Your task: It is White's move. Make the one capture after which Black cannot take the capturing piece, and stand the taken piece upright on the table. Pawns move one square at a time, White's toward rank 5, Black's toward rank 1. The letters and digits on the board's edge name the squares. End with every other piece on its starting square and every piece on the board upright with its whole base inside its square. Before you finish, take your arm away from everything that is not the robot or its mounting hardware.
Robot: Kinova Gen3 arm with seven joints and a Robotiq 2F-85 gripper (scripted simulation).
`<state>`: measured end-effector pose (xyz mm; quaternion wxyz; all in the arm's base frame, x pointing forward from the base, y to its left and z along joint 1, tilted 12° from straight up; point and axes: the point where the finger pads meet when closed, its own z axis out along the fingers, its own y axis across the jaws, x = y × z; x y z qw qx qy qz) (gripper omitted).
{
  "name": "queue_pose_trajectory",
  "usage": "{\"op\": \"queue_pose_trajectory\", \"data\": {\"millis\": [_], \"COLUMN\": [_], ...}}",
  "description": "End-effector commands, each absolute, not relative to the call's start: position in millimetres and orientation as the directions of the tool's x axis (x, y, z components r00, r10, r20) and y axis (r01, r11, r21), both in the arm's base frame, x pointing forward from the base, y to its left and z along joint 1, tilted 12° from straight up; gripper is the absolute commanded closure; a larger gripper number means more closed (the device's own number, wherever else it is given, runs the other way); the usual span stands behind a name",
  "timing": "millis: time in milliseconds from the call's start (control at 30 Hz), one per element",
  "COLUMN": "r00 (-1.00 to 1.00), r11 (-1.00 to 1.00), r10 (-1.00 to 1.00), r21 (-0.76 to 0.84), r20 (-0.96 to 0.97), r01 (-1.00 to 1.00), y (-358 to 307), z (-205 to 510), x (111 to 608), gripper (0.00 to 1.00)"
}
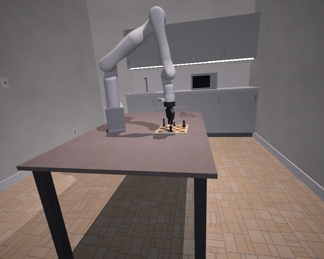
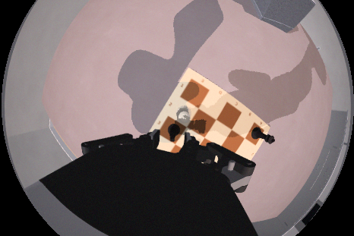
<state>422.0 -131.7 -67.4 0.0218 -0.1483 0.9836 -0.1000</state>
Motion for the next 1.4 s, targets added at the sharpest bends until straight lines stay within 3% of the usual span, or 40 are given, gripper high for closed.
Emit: {"op": "queue_pose_trajectory", "data": {"millis": [0,1367], "r00": [-0.955,-0.955], "r11": [0.936,0.936], "r10": [-0.296,-0.296], "r21": [-0.204,-0.204], "r20": [-0.015,-0.015], "r01": [-0.287,-0.287], "y": [-132,-137], "z": [-67,-97], "x": [423,425], "gripper": [0.63,0.63]}}
